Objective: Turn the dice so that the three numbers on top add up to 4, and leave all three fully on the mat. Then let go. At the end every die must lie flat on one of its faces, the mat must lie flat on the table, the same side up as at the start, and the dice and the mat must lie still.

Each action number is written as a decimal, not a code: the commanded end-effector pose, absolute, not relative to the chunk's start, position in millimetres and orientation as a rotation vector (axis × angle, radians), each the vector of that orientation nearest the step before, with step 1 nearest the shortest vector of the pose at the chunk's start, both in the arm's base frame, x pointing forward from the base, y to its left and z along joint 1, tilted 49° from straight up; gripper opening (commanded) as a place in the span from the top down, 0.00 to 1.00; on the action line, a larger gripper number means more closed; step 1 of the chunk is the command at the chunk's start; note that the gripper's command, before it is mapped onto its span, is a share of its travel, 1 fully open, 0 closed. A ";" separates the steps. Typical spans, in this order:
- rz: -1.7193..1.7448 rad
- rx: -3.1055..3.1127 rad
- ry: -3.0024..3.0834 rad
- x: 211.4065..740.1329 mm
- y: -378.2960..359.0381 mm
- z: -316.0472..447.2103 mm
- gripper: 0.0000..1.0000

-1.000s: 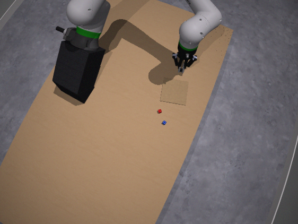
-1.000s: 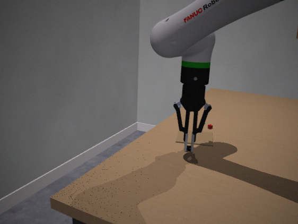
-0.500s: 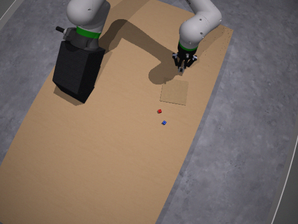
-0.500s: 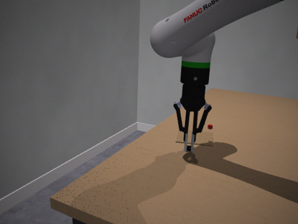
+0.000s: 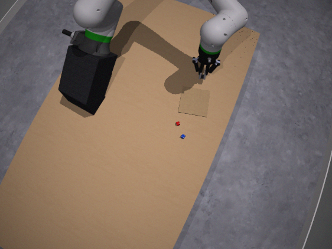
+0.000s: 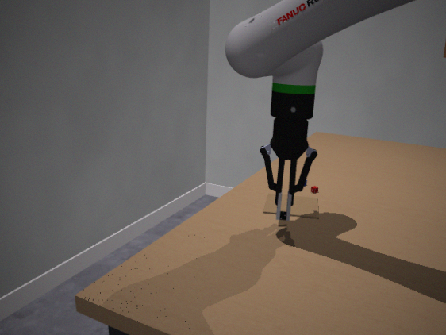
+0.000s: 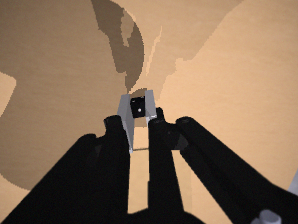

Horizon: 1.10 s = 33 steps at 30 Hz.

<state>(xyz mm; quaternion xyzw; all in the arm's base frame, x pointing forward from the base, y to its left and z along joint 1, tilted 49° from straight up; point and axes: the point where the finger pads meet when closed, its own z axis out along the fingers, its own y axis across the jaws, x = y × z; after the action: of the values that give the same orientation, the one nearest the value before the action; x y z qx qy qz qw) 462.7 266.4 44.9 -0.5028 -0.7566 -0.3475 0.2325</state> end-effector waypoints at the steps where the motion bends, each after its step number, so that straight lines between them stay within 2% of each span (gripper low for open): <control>1: -0.955 -1.382 -2.079 462.8 246.2 62.3 0.93; 12: -0.955 -1.382 -2.079 462.9 205.5 97.1 0.93; 25: -0.954 -1.384 -2.076 462.9 201.8 98.0 0.93; 33: -0.872 -1.549 -1.910 447.3 127.9 17.2 0.93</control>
<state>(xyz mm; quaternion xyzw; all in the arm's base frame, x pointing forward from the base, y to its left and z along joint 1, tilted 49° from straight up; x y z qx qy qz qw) 454.7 162.7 55.1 -0.5426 -0.7298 -0.3330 0.2493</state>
